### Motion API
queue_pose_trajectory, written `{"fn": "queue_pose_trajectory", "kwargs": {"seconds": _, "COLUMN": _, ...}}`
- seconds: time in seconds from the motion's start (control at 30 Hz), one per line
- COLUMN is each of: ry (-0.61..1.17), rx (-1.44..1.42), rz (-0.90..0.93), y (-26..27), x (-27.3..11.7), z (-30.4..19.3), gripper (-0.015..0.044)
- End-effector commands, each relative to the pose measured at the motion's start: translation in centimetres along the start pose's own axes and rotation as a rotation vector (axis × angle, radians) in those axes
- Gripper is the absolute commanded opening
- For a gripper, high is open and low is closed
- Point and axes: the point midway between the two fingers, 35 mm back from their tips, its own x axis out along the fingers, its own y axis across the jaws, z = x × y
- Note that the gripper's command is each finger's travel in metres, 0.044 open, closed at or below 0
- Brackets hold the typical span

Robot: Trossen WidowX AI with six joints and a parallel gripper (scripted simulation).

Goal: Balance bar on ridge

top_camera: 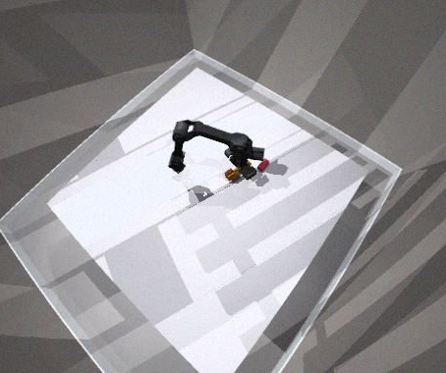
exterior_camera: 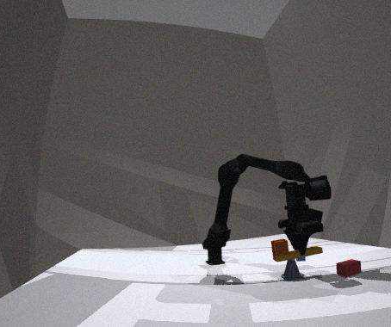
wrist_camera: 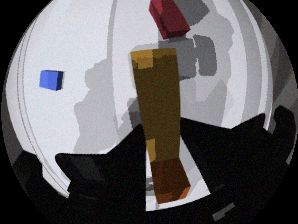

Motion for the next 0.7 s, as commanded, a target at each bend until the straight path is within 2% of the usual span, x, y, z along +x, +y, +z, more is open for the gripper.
{"fn": "queue_pose_trajectory", "kwargs": {"seconds": 0.0, "ry": 0.001, "rx": 0.0, "rz": -0.001, "y": -0.01, "x": 0.1, "z": -0.01, "gripper": 0.0}}
{"fn": "queue_pose_trajectory", "kwargs": {"seconds": 0.67, "ry": 0.001, "rx": 0.0, "rz": -0.001, "y": 0.01, "x": 0.27, "z": -0.01, "gripper": 0.0}}
